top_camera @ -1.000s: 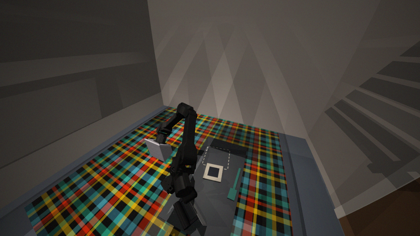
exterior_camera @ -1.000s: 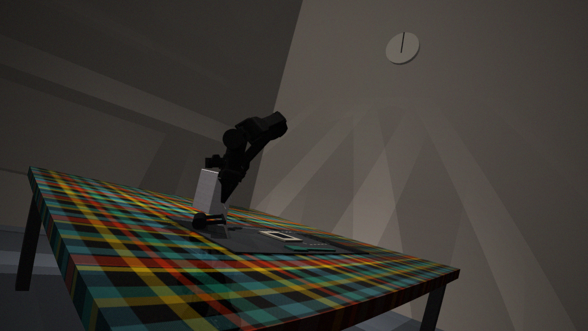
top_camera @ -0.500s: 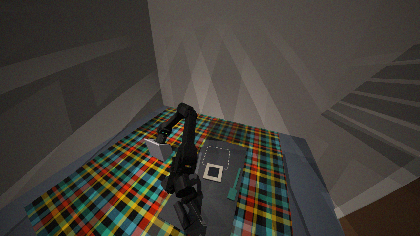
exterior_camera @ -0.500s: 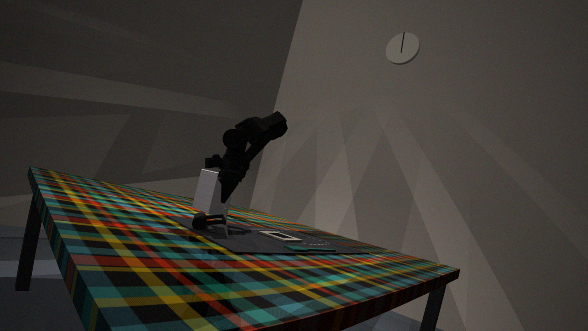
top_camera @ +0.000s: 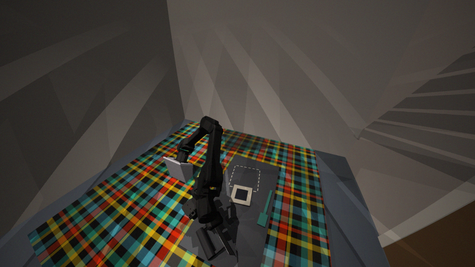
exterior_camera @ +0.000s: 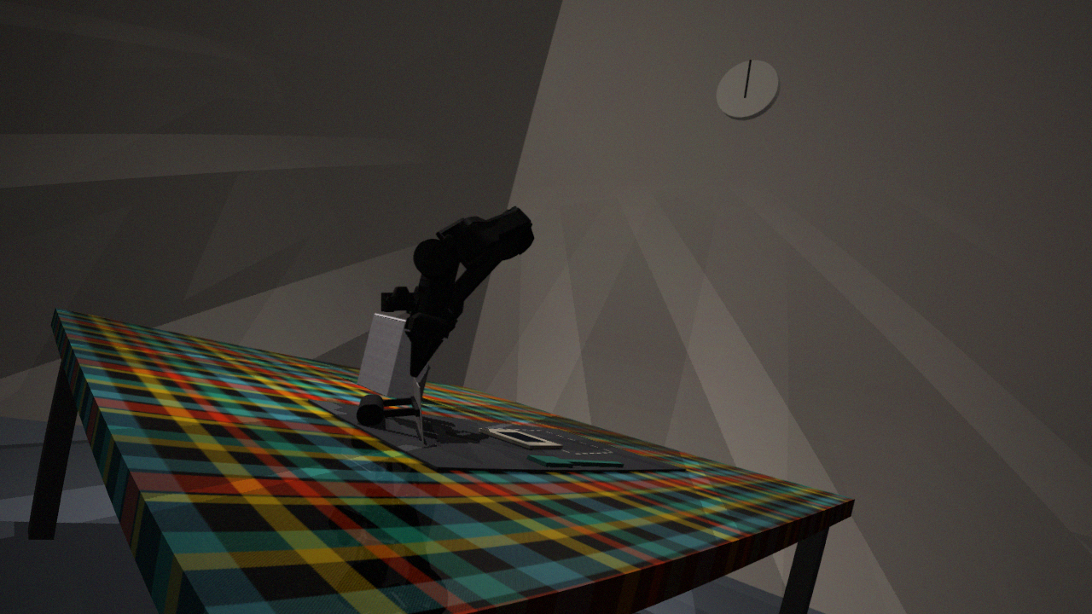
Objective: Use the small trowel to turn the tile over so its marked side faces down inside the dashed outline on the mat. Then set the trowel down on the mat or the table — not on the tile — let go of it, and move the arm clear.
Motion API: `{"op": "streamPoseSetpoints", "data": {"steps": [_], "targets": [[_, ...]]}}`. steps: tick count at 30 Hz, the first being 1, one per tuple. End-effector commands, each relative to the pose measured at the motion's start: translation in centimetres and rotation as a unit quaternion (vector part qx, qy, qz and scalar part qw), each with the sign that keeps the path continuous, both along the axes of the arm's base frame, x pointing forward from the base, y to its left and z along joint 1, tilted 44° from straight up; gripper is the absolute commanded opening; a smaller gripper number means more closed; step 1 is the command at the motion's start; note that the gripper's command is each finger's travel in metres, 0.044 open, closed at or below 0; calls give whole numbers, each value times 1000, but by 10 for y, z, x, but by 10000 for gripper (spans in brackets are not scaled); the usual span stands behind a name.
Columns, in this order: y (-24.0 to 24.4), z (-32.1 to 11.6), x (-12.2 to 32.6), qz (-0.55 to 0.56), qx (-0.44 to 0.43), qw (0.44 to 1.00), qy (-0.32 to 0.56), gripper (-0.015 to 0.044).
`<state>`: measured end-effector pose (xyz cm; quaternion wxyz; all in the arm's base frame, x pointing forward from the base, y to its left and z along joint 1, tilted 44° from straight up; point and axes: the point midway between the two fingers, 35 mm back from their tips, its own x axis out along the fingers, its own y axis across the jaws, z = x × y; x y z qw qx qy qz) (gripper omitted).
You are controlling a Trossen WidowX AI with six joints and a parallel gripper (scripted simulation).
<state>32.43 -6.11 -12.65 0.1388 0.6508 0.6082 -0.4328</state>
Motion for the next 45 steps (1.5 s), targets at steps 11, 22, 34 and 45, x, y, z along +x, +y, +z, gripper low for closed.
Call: {"op": "streamPoseSetpoints", "data": {"steps": [11, 22, 34, 45], "targets": [[22, 19, 12, 1, 4, 1000, 0, 100], [42, 28, 20, 1, 5, 1000, 0, 100], [63, 32, 26, 1, 5, 1000, 0, 100], [36, 50, 26, 2, 5, 1000, 0, 100]]}}
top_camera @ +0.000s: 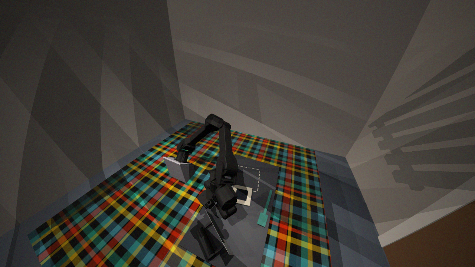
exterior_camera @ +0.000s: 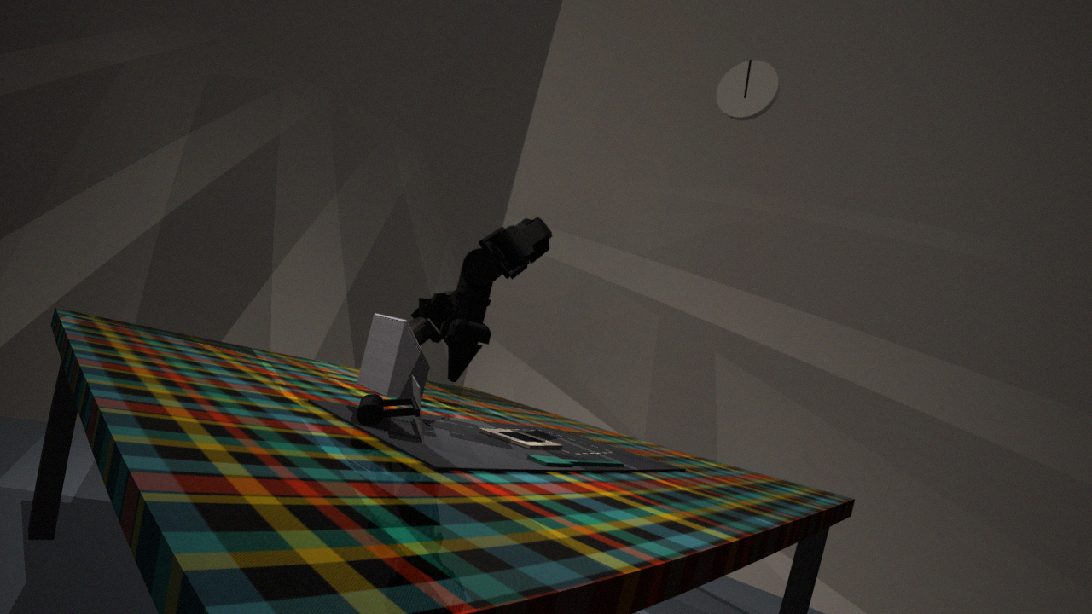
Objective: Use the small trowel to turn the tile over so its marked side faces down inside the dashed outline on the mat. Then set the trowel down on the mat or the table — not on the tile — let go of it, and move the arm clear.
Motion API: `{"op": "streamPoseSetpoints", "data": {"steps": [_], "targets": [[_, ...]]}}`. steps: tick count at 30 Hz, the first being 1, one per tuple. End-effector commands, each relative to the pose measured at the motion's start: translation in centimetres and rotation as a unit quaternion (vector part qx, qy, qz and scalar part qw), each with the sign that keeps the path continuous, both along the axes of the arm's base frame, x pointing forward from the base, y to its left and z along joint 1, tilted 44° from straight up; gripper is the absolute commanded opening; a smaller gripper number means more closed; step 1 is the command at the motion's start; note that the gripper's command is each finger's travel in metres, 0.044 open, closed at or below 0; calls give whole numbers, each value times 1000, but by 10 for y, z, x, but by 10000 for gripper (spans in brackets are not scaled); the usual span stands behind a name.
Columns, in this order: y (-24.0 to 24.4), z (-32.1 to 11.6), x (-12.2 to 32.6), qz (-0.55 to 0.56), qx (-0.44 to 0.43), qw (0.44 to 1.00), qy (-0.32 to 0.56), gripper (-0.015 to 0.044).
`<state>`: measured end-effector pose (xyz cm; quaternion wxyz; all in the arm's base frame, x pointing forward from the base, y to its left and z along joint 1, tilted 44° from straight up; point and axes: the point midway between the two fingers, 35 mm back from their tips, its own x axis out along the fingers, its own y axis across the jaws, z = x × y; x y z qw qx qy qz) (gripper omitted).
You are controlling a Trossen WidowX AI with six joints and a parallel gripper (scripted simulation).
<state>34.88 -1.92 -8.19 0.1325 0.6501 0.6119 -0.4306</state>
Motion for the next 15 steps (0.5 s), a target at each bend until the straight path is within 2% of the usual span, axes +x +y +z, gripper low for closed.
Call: {"op": "streamPoseSetpoints", "data": {"steps": [1, 4, 15], "targets": [[-6, 6, 1, 1, -2, 1000, -3, 100], [-8, 5, 1, 9, -1, 1000, -11, 100], [-31, -15, -10, 142, 17, 981, -134, 100]]}}
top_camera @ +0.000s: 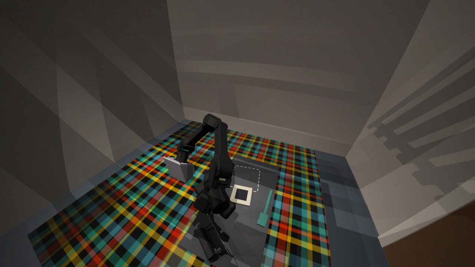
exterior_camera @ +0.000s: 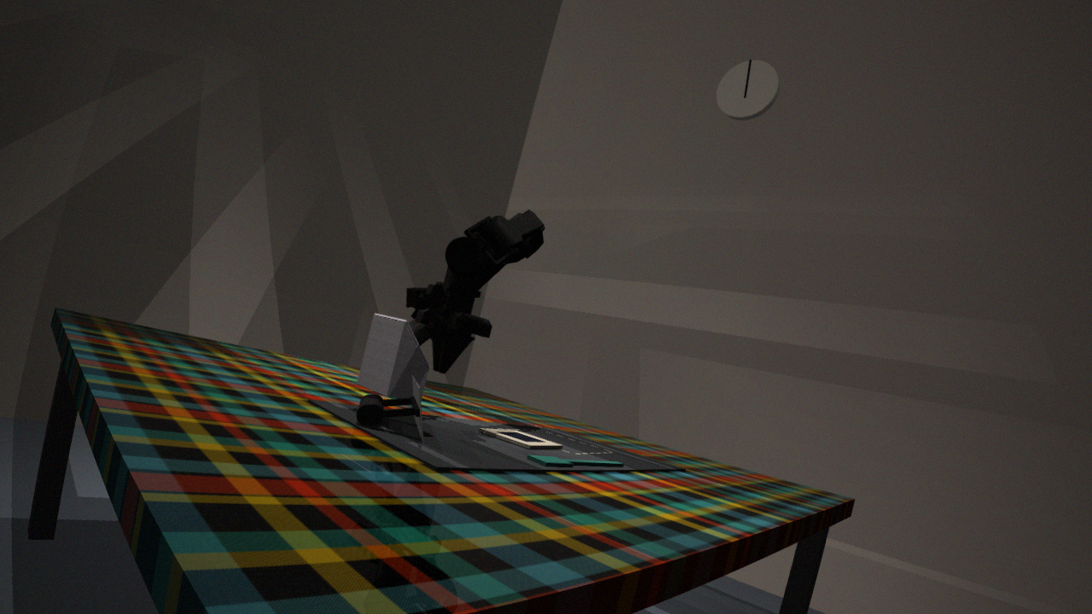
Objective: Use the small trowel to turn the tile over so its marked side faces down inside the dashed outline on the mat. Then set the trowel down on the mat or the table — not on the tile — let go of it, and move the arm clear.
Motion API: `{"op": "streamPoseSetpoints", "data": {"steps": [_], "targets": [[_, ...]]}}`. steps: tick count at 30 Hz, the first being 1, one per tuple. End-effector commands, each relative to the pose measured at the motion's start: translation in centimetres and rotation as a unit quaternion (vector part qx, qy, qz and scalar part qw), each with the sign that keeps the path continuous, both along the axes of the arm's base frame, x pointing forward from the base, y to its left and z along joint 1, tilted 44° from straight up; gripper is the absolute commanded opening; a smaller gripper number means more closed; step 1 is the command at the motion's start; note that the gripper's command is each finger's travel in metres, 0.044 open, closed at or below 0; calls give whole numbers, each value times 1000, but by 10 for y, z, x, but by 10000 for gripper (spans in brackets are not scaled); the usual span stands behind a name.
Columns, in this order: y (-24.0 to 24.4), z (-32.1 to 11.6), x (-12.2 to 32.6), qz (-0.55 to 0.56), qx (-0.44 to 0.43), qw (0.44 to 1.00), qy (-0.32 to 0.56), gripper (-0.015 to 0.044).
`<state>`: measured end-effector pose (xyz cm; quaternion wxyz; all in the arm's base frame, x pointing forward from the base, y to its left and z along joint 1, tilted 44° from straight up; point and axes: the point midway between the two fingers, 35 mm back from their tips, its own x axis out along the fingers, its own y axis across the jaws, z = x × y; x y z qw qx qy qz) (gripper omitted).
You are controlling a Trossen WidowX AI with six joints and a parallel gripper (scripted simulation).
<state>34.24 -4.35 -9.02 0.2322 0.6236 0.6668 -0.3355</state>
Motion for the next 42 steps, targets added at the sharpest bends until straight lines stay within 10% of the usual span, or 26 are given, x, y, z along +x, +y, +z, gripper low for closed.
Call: {"op": "streamPoseSetpoints", "data": {"steps": [1, 42], "targets": [[-8, -8, -5, 48, 4, 998, -42, 100], [-63, -64, -47, 425, 65, 814, -390, 100]]}}
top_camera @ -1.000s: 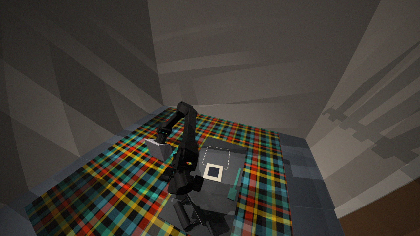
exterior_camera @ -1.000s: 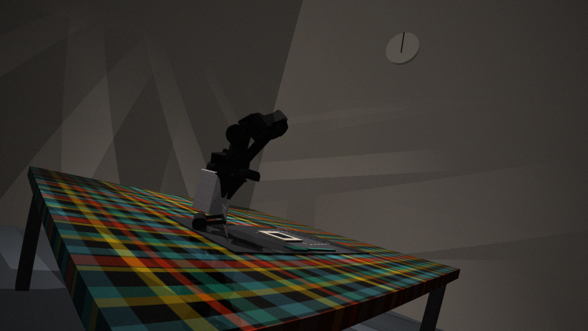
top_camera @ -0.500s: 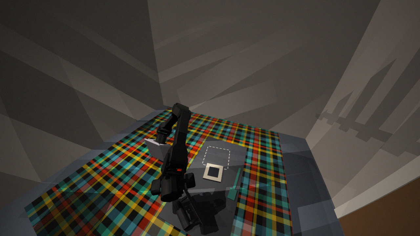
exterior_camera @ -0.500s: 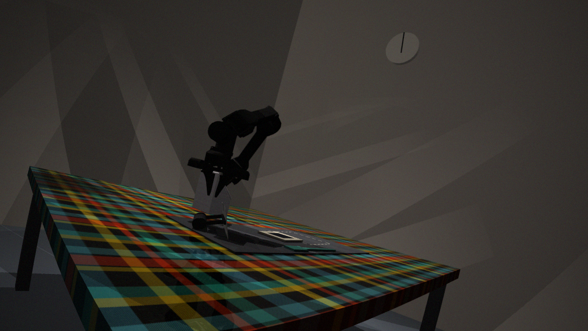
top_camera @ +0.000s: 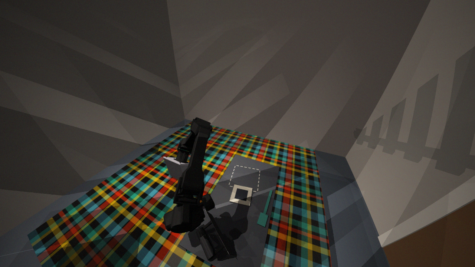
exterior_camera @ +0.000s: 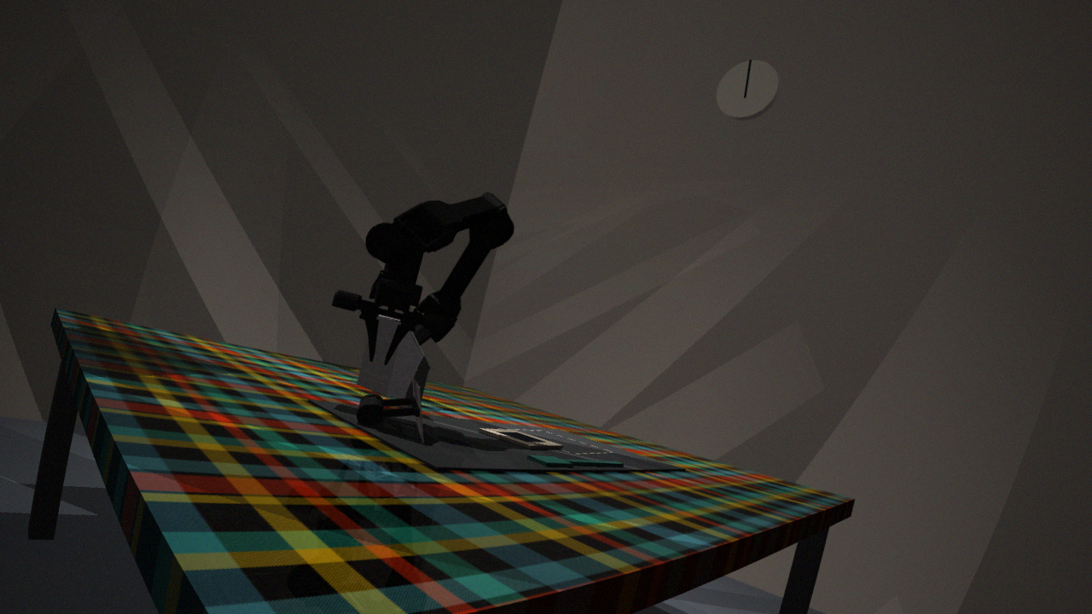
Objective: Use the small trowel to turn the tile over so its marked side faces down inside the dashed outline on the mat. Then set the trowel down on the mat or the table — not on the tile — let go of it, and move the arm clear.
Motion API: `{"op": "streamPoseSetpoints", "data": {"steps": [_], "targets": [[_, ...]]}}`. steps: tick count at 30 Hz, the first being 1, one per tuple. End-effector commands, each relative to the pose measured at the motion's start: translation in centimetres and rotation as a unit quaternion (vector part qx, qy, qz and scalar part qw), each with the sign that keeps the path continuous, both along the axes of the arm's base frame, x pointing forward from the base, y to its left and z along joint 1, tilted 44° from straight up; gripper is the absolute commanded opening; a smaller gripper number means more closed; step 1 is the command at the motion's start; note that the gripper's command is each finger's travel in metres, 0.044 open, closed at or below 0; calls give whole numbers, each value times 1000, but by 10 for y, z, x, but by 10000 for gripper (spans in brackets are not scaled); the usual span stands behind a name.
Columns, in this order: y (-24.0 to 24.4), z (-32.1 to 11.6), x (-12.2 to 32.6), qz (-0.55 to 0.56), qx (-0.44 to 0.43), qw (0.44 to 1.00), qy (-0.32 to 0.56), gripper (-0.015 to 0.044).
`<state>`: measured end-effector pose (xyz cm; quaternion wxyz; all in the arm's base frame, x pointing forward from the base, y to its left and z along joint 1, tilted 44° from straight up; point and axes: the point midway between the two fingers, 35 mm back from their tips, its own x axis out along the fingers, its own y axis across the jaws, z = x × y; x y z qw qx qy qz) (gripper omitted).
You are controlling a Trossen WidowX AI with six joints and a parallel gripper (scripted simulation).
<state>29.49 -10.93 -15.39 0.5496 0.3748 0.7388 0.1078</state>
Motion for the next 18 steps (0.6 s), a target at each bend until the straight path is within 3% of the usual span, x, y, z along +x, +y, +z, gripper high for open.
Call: {"op": "streamPoseSetpoints", "data": {"steps": [1, 18], "targets": [[4, 0, 1, 6, 0, 1000, -4, 100], [31, 5, 10, 15, 3, 1000, -12, 100]]}}
